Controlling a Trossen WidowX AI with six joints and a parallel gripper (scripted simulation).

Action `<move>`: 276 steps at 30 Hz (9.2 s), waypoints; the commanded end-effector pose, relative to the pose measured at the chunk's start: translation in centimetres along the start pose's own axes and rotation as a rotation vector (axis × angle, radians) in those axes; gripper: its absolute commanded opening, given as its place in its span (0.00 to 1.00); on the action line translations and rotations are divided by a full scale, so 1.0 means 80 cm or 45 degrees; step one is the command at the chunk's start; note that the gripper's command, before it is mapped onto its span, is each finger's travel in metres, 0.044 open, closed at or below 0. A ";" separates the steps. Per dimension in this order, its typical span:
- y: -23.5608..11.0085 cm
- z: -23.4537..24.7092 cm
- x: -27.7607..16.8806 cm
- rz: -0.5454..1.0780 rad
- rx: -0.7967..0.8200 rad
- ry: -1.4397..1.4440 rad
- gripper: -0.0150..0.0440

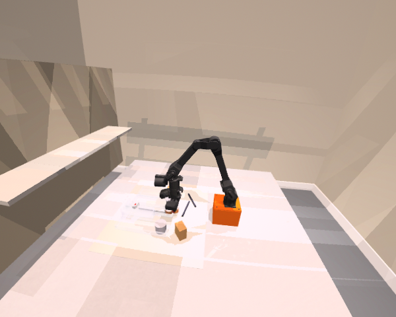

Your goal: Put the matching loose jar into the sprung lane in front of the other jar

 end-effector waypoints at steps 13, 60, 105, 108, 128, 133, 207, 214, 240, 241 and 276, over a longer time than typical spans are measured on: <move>-0.004 0.003 0.019 -0.036 0.005 0.001 0.25; -0.010 0.006 0.040 -0.038 0.005 0.001 0.25; -0.012 0.008 0.051 -0.039 0.006 0.001 0.25; -0.012 0.008 0.051 -0.039 0.006 0.001 0.25; -0.011 0.008 0.054 -0.040 0.006 0.001 0.25; -0.011 0.008 0.055 -0.040 0.006 0.001 0.25; 0.004 0.009 0.060 -0.040 0.006 0.001 0.25; 0.007 0.009 0.060 -0.040 0.005 0.001 0.25; 0.016 0.009 0.058 -0.040 0.005 0.001 0.25; 0.017 0.009 0.058 -0.040 0.005 0.001 0.25; 0.021 0.008 0.051 -0.039 0.005 0.001 0.25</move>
Point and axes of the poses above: the point midway between the two fingers, 35 mm back from their tips, its own y axis out along the fingers, its own z axis across the jaws, x = y × z, the point moved 2 cm from there along -y, back along the fingers, and after that the axes turned 9 degrees about y, right-handed, at the moved point
